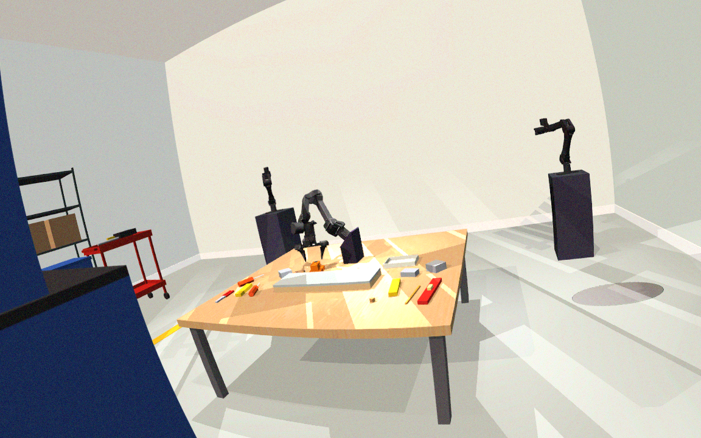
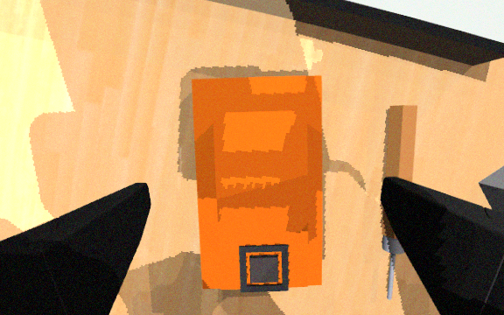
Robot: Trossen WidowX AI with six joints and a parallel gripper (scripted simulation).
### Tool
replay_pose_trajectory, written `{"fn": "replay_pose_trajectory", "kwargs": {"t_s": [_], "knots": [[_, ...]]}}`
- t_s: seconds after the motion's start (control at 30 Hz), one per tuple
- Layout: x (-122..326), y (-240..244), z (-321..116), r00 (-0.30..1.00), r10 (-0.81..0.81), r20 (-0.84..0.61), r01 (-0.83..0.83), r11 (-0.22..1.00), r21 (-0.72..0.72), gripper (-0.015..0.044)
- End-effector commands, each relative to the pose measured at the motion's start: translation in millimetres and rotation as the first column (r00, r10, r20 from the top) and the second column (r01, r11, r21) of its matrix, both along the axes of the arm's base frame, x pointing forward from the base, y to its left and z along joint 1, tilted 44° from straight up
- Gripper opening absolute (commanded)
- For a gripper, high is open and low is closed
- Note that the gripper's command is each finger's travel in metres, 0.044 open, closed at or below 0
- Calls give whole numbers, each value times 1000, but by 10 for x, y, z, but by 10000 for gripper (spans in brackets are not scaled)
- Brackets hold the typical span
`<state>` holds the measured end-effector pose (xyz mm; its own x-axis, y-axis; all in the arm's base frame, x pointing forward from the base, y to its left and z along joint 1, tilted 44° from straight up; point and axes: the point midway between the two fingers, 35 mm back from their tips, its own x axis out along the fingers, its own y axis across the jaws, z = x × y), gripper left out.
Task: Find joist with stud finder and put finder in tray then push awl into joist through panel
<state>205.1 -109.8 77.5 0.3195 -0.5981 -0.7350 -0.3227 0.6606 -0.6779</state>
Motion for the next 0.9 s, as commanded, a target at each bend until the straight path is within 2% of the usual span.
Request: {"fn": "replay_pose_trajectory", "kwargs": {"t_s": [0.0, 0.87], "knots": [[8, -27, -40, 1000, 2, -7, -2, 1000, 3, 440], [28, -316, -332, 1000, 3, -8, -3, 1000, 1, 440]]}}
